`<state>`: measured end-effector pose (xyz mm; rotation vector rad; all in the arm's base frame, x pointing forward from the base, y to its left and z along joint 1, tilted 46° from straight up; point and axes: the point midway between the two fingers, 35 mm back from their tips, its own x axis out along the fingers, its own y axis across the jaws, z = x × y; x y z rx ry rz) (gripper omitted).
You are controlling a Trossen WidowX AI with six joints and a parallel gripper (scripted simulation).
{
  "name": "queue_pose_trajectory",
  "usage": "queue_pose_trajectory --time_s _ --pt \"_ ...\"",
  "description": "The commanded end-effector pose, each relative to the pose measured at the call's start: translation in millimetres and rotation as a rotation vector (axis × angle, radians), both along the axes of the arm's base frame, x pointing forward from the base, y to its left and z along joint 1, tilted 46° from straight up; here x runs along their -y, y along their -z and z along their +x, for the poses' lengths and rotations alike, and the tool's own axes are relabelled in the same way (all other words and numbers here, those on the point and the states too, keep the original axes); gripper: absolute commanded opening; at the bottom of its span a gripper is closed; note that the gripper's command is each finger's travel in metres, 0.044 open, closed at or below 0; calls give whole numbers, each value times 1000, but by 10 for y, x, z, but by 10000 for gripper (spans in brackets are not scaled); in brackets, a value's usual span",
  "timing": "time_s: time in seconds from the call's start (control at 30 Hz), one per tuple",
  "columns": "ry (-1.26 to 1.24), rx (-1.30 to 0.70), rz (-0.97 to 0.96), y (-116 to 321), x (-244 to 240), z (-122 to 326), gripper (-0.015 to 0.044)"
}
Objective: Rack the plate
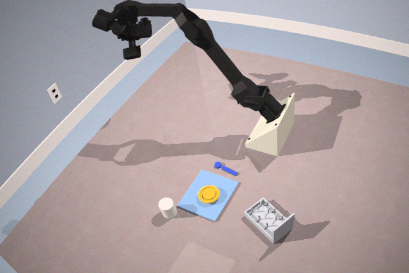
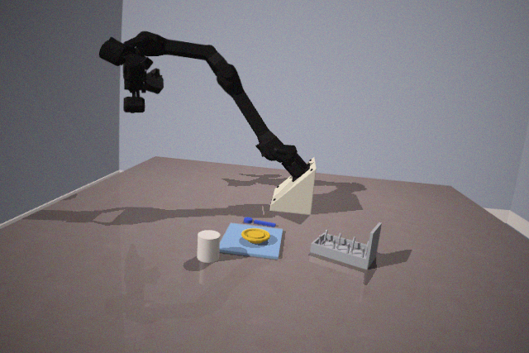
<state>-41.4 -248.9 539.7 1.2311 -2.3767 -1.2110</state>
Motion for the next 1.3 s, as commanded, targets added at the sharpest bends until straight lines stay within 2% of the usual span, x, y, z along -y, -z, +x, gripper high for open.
queue_pose_trajectory --time_s 0.0,0.57,1.27 --pt "-1 -1 1 2 2 3 400" --pt "-237 -210 235 345 350 618 400" --pt "-601 -629 549 996 587 1637 400"
